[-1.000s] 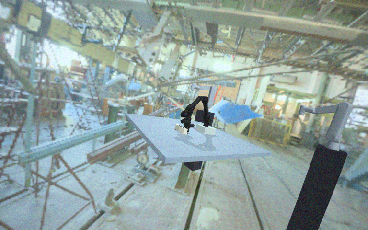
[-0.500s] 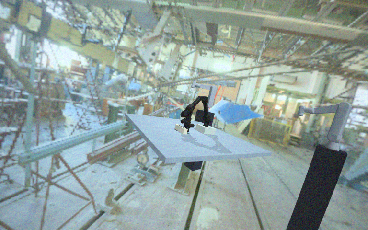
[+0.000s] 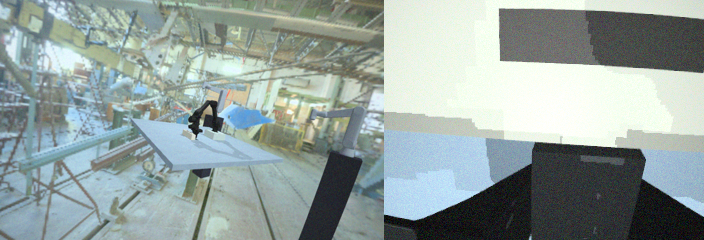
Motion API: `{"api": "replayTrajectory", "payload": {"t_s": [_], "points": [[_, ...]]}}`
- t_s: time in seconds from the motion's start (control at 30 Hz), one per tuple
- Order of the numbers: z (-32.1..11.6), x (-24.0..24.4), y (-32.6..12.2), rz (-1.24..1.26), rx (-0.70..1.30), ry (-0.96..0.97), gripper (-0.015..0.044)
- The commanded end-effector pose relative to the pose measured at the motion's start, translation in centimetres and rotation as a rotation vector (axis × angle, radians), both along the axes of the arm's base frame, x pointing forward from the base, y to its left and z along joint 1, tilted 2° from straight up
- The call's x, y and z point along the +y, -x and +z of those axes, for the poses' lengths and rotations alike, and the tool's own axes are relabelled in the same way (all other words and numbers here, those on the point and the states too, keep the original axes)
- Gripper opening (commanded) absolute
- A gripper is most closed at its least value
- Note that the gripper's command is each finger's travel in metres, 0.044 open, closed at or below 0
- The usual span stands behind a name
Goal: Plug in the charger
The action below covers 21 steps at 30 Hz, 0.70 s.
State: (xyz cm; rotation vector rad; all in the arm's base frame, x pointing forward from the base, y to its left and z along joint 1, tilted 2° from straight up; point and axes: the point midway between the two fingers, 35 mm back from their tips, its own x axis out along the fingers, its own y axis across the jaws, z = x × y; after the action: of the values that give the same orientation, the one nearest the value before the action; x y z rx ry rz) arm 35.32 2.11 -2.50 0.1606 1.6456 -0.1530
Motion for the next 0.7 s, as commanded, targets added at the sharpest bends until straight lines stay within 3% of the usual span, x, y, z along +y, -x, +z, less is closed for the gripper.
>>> {"api": "replayTrajectory", "payload": {"t_s": [0.0, 0.67], "points": [[0.23, 0.01, -0.69, 0.003, -0.018, -0.003, 0.0], [0.43, -0.14, -1.47, 0.003, -0.018, -0.003, 0.0]]}}
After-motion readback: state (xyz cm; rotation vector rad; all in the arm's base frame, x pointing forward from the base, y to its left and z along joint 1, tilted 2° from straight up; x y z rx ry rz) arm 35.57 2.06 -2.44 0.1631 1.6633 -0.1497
